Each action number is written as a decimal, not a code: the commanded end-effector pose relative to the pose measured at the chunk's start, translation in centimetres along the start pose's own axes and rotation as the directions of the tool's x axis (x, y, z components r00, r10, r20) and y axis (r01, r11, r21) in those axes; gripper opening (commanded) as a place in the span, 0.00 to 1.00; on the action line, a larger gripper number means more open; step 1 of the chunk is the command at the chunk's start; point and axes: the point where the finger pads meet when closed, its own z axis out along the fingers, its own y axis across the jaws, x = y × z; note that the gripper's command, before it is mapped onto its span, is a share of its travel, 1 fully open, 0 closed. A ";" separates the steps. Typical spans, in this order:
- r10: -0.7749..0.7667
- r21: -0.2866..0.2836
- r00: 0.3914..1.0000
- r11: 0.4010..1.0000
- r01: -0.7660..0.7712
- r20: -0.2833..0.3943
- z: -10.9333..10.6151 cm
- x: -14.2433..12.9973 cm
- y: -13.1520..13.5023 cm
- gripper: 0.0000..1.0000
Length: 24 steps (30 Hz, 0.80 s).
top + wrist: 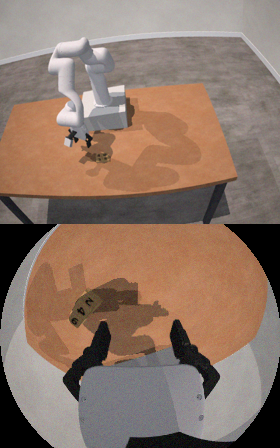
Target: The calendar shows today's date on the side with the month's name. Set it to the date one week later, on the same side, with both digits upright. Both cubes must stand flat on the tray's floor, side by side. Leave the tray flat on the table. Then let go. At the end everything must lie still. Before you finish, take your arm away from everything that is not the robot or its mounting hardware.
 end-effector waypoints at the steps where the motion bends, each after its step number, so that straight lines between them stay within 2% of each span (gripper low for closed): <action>1: 0.000 0.000 1.000 1.000 0.000 -0.001 -0.7 0.0 0.0 1.00; 16: -0.006 0.000 1.000 1.000 0.006 0.000 -0.8 0.0 0.0 1.00; 24: -0.248 0.002 0.969 0.969 0.248 0.017 -0.7 -0.3 -1.1 1.00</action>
